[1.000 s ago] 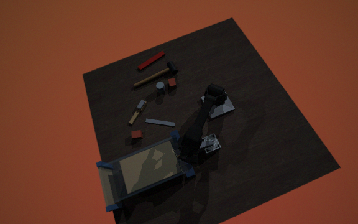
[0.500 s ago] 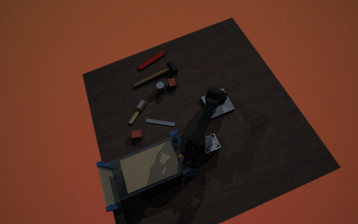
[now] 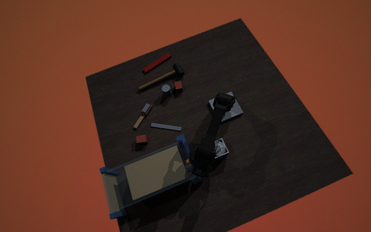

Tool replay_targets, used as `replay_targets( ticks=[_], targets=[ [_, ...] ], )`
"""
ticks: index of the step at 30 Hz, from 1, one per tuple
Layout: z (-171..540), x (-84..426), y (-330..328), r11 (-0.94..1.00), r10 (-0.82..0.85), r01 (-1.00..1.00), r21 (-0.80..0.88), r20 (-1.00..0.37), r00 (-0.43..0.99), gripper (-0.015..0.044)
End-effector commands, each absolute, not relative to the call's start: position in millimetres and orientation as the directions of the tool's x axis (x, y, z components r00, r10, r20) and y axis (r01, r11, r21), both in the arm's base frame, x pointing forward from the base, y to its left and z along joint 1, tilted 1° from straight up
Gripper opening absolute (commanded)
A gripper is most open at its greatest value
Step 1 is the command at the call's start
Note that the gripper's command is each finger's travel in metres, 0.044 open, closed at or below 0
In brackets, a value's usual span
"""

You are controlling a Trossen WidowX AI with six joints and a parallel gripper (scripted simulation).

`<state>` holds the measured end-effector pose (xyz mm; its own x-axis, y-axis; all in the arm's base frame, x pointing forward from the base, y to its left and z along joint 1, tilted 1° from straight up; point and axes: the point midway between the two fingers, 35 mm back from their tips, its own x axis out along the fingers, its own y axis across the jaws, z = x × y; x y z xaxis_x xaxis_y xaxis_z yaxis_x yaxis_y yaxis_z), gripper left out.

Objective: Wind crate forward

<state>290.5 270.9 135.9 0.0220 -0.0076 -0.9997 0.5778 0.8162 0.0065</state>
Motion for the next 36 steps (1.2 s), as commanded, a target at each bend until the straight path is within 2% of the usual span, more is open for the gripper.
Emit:
replay_targets(
  ticks=[1,36],
  targets=[
    [137,279,293,0.832,0.027,0.554,0.030,-1.000,0.014,0.0000],
    [137,241,329,0.832,0.030,0.554,0.031,-0.999,0.011,0.0000]
  ],
)
